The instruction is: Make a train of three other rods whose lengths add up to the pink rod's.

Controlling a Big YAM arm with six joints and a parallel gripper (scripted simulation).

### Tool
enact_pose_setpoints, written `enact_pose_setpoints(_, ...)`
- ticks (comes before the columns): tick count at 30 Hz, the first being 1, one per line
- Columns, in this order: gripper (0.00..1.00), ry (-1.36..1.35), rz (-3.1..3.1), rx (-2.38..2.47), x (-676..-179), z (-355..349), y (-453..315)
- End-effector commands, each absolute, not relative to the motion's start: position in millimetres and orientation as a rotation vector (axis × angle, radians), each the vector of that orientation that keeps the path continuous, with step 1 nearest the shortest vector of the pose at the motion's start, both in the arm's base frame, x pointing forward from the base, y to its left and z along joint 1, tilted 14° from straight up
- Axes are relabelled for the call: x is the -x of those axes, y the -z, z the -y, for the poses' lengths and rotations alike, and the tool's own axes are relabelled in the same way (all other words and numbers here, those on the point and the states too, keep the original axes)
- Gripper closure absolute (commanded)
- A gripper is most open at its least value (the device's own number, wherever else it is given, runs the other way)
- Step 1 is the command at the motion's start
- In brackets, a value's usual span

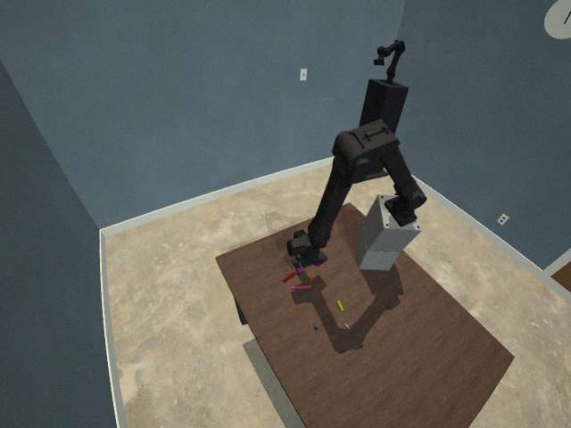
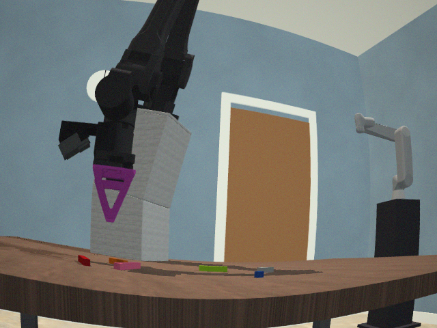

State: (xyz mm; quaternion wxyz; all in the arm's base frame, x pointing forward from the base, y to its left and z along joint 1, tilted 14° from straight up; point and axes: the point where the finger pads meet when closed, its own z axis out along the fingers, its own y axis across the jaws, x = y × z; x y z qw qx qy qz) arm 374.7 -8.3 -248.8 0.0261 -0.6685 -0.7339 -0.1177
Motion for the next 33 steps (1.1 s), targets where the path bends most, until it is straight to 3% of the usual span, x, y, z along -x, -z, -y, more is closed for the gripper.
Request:
enact_pose_setpoints(1,0.0,0.34,2.309,1.99,-368,-3,253)
enact_pose_setpoints(33,0.0,0.343,2.302,2.007,-370,0,251)
